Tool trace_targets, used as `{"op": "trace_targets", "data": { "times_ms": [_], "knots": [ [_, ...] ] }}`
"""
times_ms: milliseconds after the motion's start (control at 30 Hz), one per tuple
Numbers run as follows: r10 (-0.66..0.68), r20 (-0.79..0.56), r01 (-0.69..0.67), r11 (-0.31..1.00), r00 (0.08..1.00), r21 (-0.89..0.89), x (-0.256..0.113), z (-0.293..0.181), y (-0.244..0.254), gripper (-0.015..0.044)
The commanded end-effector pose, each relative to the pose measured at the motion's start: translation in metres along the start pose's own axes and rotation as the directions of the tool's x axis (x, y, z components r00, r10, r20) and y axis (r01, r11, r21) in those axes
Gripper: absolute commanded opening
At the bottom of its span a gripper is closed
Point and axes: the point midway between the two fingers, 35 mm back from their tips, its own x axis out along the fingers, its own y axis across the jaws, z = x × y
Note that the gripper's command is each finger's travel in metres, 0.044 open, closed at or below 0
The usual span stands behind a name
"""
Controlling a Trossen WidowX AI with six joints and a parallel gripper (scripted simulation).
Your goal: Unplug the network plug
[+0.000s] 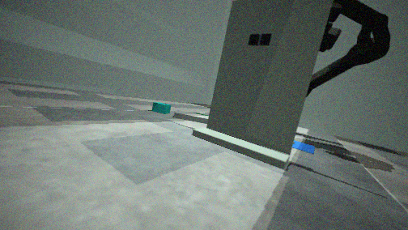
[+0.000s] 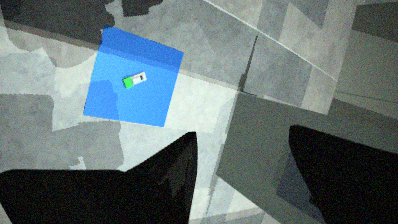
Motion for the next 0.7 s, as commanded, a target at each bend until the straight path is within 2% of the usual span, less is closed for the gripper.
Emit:
{"op": "trace_targets", "data": {
  "times_ms": [0,167,667],
  "knots": [
    [0.003,-0.001,-0.003,1.0,1.0,-0.005,-0.001,-0.0001,-0.0001,0.0314],
    [0.003,-0.001,-0.003,1.0,1.0,-0.005,-0.001,-0.0001,-0.0001,0.044],
    [0.003,-0.001,-0.003,1.0,1.0,-0.005,-0.001,-0.0001,-0.0001,0.044]
  ]
}}
